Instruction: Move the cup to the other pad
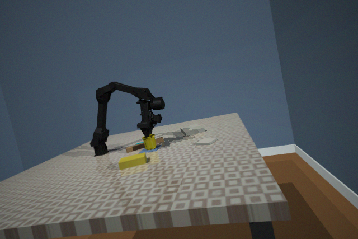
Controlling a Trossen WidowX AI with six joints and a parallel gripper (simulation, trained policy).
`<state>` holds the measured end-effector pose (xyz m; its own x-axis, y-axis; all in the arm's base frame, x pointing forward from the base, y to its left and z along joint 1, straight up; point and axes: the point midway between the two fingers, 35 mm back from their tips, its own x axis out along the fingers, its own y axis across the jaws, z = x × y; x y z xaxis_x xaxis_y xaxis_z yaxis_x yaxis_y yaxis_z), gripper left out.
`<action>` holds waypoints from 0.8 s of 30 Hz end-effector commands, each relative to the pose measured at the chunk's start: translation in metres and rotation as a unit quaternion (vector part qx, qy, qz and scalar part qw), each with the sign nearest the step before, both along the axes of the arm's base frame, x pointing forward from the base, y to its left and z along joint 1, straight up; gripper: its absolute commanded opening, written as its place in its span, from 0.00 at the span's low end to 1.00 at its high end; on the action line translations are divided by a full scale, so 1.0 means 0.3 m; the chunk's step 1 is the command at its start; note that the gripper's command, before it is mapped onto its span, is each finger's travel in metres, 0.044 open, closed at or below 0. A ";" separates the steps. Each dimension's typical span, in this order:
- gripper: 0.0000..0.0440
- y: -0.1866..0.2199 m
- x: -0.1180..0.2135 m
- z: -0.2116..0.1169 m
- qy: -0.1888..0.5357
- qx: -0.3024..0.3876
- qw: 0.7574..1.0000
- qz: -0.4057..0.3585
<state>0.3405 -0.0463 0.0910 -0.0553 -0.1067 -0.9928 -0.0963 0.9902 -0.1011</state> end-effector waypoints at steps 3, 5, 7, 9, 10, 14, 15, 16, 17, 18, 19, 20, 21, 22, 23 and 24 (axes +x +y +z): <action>0.42 -0.003 -0.009 -0.069 0.015 0.008 1.000 0.026; 0.37 -0.003 -0.011 -0.087 0.018 0.011 0.999 0.039; 0.26 -0.005 -0.014 -0.101 0.022 0.012 0.998 0.054; 0.15 -0.009 -0.018 -0.109 0.026 0.012 0.997 0.068; 0.09 -0.010 -0.020 -0.109 0.028 0.013 0.997 0.075; 0.01 -0.012 -0.028 -0.097 0.033 0.016 0.995 0.097; 0.02 -0.011 -0.029 -0.090 0.034 0.017 0.994 0.101; 0.03 -0.010 -0.031 -0.082 0.034 0.018 0.994 0.106; 0.03 -0.009 -0.032 -0.073 0.033 0.018 0.993 0.110; 0.04 -0.007 -0.033 -0.062 0.033 0.019 0.993 0.114; 0.04 -0.004 -0.035 -0.053 0.033 0.021 0.992 0.117; 0.05 -0.001 -0.037 -0.042 0.032 0.022 0.992 0.120; 0.05 0.002 -0.039 -0.031 0.032 0.023 0.992 0.122; 0.05 0.007 -0.041 -0.020 0.031 0.024 0.991 0.125; 0.05 0.011 -0.043 -0.008 0.030 0.025 0.991 0.127; 0.05 0.017 -0.045 0.004 0.029 0.026 0.991 0.129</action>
<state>0.3270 -0.0451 0.0823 -0.1045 -0.0796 -0.9913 -0.3372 0.9406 -0.0400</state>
